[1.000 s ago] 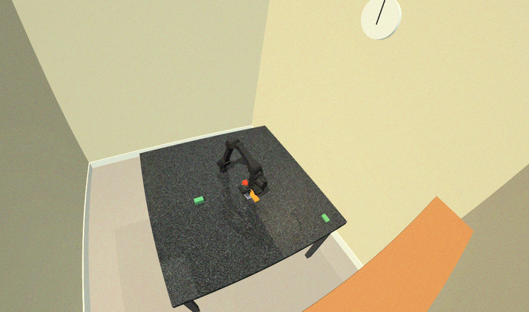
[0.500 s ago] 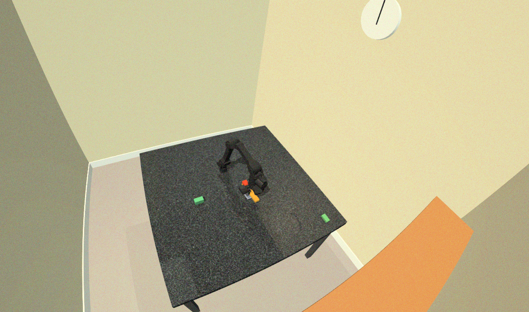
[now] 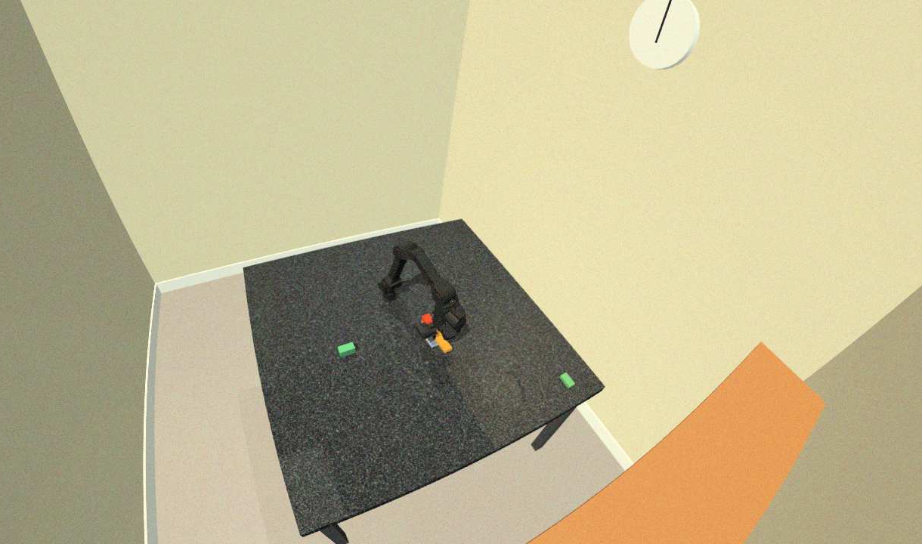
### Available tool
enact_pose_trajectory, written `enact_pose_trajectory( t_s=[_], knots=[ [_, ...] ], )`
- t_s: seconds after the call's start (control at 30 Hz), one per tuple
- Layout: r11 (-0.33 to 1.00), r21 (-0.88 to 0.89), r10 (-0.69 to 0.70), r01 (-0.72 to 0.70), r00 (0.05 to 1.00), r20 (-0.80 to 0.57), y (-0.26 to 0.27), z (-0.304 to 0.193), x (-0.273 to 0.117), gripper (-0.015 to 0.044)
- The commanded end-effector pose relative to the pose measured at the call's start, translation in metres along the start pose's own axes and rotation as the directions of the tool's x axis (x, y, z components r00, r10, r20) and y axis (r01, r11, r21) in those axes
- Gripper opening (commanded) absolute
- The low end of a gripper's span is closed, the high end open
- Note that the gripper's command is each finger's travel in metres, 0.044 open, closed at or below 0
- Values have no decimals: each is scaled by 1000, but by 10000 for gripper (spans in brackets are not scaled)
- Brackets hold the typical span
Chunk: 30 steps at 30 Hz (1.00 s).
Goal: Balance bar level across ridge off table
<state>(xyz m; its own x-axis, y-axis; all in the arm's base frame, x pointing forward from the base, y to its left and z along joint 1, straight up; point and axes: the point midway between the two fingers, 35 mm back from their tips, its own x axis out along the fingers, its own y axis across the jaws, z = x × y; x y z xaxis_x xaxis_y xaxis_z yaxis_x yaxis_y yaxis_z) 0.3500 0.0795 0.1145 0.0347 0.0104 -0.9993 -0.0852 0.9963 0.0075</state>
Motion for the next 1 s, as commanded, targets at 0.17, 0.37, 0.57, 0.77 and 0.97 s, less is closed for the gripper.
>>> enact_pose_trajectory(
  t_s=[0.17, 0.37, 0.57, 0.77, 0.97],
  knots=[
    [1000, -1, -2, 2, 1000, 1, 0, 0, 1, 0],
    [1000, -1, -2, 2, 1000, 1, 0, 0, 1, 0],
    [1000, -1, -2, 2, 1000, 1, 0, 0, 2, 0],
    [1000, -1, -2, 2, 1000, 1, 0, 0, 2, 0],
    [1000, -1, -2, 2, 1000, 1, 0, 0, 3, 0]
  ],
)
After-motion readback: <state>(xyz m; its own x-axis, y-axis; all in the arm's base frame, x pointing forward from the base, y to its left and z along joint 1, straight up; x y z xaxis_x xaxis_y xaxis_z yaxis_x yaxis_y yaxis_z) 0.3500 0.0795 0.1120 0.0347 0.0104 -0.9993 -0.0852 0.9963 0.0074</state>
